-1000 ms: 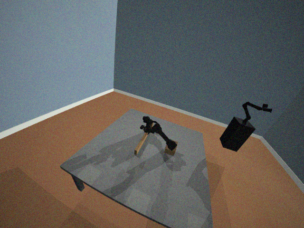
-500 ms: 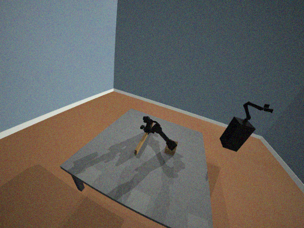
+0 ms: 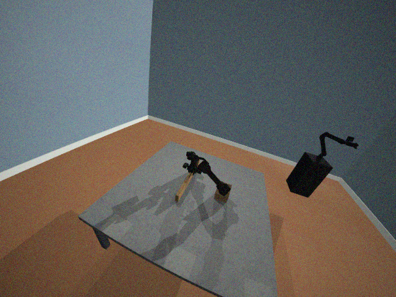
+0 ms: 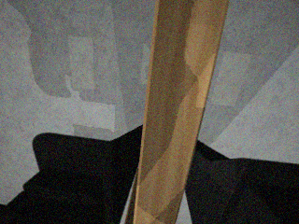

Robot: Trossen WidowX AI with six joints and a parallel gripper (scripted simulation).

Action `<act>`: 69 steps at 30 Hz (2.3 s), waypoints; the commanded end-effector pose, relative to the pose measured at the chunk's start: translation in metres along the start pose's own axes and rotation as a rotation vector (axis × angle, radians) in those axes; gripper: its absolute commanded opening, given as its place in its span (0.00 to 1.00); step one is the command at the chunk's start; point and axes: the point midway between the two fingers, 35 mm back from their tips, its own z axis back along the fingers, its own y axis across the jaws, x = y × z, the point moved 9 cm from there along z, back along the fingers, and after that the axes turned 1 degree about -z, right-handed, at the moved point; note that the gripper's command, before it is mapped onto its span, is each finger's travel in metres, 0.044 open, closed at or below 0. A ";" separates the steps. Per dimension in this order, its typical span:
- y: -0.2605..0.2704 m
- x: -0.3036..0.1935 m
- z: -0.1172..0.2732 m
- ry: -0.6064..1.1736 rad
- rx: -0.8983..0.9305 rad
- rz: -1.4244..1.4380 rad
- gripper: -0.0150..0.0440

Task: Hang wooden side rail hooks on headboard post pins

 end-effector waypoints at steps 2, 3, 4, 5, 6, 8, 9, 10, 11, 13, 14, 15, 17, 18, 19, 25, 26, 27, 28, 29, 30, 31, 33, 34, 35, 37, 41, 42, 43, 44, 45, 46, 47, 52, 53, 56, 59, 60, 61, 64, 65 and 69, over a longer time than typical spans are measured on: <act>0.000 -0.003 0.004 0.007 -0.008 0.002 0.25; 0.000 -0.003 0.004 0.007 -0.008 0.002 0.25; 0.000 -0.003 0.004 0.007 -0.008 0.002 0.25; 0.000 -0.003 0.005 0.007 -0.008 0.002 0.25; 0.000 -0.003 0.005 0.007 -0.008 0.002 0.25; -0.001 -0.003 0.005 0.007 -0.008 0.002 0.25; -0.001 -0.003 0.005 0.007 -0.008 0.002 0.25; -0.001 -0.003 0.005 0.007 -0.008 0.002 0.25; -0.001 -0.003 0.004 0.007 -0.008 0.002 0.25; -0.001 -0.003 0.004 0.007 -0.008 0.002 0.25; -0.001 -0.003 0.004 0.007 -0.008 0.002 0.25; -0.001 -0.003 0.004 0.007 -0.008 0.002 0.25; -0.001 -0.003 0.003 0.007 -0.008 0.002 0.25; -0.001 -0.003 0.003 0.007 -0.008 0.002 0.25; -0.001 -0.003 0.003 0.007 -0.008 0.002 0.25; -0.001 -0.003 0.002 0.007 -0.008 0.002 0.25; -0.001 -0.003 0.002 0.007 -0.008 0.002 0.25; -0.001 -0.003 0.002 0.007 -0.008 0.002 0.25; -0.001 -0.003 0.002 0.007 -0.008 0.002 0.25; -0.001 -0.003 0.001 0.007 -0.008 0.002 0.25; -0.001 -0.003 0.001 0.007 -0.008 0.002 0.25; -0.001 -0.003 0.001 0.006 -0.008 0.002 0.25; -0.001 -0.003 0.001 0.006 -0.008 0.002 0.25; -0.001 -0.003 0.001 0.006 -0.008 0.002 0.25; -0.001 -0.003 0.000 0.006 -0.008 0.002 0.25; -0.001 -0.003 0.000 0.006 -0.008 0.002 0.25; -0.001 -0.003 -0.001 0.006 -0.008 0.002 0.25; -0.001 -0.003 -0.001 0.006 -0.008 0.002 0.25; -0.001 -0.003 -0.001 0.006 -0.008 0.002 0.25; -0.001 -0.003 -0.001 0.006 -0.008 0.002 0.25; -0.001 -0.003 -0.001 0.006 -0.008 0.002 0.25; -0.001 -0.003 -0.001 0.006 -0.008 0.002 0.25; -0.001 -0.003 -0.002 0.006 -0.008 0.002 0.25; -0.001 -0.003 -0.002 0.006 -0.008 0.002 0.25; -0.001 -0.003 -0.003 0.006 -0.008 0.002 0.25; -0.001 -0.003 -0.003 0.006 -0.008 0.002 0.25; -0.001 -0.003 -0.004 0.006 -0.008 0.002 0.25; -0.001 -0.003 -0.004 0.006 -0.008 0.002 0.25; -0.001 -0.003 -0.004 0.006 -0.008 0.002 0.25; -0.001 -0.003 -0.004 0.006 -0.008 0.002 0.25; -0.001 -0.003 -0.005 0.006 -0.008 0.002 0.25; -0.001 -0.003 -0.005 0.006 -0.008 0.002 0.25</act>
